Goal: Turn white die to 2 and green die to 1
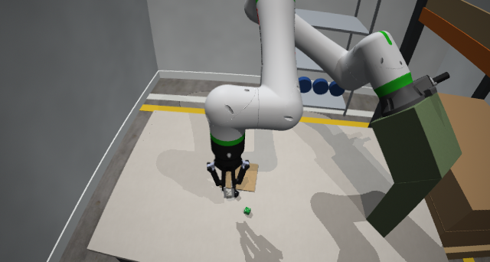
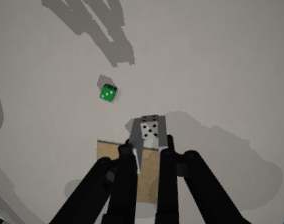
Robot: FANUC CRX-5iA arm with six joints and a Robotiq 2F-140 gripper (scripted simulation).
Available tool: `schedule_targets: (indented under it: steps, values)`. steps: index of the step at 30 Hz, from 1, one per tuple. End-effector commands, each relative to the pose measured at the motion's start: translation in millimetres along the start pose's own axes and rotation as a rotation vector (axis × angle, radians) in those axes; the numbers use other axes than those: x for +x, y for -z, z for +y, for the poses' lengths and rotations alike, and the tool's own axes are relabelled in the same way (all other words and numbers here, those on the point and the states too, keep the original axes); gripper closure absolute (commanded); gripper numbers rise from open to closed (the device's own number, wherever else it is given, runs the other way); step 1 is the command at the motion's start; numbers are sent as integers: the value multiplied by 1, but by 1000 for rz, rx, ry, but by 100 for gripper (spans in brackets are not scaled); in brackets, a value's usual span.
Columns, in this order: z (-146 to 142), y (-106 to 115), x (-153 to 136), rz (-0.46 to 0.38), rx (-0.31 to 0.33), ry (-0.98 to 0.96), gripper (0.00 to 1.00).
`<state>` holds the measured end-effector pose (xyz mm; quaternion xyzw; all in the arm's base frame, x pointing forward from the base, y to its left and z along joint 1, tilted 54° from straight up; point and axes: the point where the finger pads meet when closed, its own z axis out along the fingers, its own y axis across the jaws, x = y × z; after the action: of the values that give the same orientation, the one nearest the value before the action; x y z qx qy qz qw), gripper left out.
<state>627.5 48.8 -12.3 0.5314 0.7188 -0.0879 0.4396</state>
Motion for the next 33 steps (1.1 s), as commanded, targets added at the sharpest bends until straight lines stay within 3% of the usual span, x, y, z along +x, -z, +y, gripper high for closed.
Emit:
schedule_targets:
  steps: [1,17,29,33]
  values:
    - [1,1,9,2,14,160,91]
    - [2,2,32,-1,11,582,91]
    - [2,2,35,-3,11,629,91]
    - [0,0,35,-71,-5,629,91]
